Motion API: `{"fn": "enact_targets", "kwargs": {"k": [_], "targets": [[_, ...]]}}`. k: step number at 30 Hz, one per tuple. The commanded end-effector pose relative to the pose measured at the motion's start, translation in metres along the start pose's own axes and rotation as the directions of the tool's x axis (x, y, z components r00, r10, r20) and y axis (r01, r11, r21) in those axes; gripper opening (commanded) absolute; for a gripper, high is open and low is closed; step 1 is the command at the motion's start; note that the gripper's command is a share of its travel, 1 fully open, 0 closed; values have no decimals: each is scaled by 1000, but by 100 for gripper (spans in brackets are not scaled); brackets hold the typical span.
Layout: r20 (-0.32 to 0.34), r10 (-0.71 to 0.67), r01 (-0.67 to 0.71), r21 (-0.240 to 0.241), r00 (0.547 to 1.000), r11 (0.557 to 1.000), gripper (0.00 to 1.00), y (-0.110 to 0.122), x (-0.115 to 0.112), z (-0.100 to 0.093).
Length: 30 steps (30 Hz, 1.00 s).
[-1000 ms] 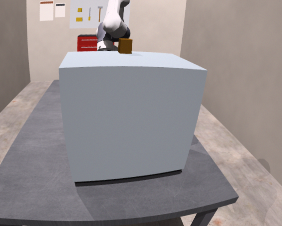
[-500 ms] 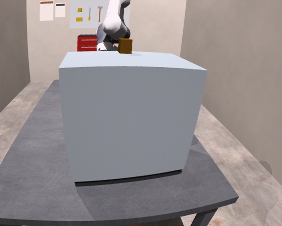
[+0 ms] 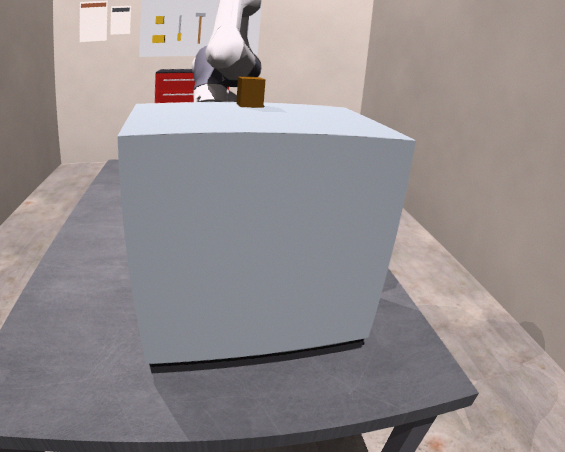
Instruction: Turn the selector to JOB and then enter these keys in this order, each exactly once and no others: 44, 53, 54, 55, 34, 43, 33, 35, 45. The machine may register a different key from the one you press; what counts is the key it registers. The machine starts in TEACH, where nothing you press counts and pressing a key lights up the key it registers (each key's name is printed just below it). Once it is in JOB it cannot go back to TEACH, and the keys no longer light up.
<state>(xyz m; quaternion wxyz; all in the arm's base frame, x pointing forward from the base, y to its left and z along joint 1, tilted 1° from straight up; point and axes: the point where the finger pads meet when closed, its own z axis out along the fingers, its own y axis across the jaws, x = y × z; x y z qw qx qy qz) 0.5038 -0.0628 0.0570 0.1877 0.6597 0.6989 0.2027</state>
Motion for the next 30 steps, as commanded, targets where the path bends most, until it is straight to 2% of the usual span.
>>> {"fn": "enact_targets", "kwargs": {"k": [1, 30], "targets": [[-3, 8, -8, -1, 1000, 1000, 10, 1, 0, 1], [-3, 8, -8, -1, 1000, 1000, 10, 1, 0, 9]]}}
